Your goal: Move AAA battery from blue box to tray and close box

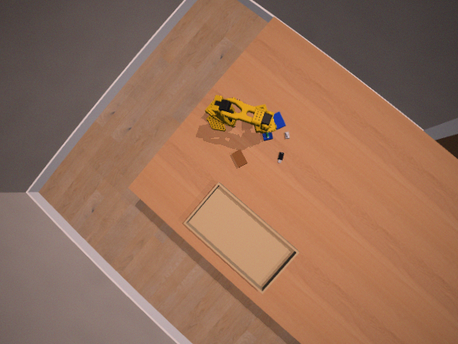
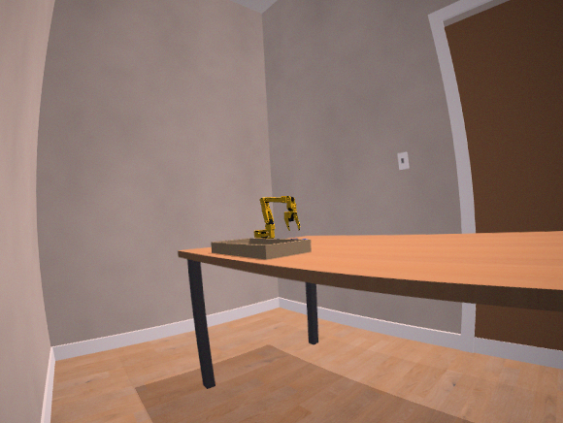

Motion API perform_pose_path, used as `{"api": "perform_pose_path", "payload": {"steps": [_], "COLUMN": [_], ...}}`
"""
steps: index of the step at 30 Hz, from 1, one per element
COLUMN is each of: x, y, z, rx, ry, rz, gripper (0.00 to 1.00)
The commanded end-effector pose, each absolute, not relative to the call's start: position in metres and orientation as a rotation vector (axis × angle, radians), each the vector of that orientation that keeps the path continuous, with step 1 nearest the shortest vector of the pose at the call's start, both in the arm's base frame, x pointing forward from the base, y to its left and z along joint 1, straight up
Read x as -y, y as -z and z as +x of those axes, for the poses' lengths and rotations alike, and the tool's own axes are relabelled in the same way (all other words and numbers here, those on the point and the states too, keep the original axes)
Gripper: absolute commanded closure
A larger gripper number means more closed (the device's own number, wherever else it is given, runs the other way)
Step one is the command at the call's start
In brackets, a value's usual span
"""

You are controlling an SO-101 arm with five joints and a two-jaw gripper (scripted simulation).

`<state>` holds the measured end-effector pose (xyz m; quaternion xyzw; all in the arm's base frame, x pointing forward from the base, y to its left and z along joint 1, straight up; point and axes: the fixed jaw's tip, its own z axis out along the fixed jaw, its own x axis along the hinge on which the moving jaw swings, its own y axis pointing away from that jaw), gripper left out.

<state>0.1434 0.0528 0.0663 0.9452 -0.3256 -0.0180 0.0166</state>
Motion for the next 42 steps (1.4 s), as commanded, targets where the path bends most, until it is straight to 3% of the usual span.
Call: {"api": "perform_pose_path", "payload": {"steps": [1, 18, 42], "x": [-0.053, -0.053, -0.054], "y": [-0.071, -0.065, -0.032], "z": [0.147, 0.148, 0.149], "rx": [1.023, 1.023, 1.023], "ry": [0.000, 0.000, 0.000], "rz": [2.971, 2.971, 2.971], "gripper": [0.71, 0.71, 0.71]}}
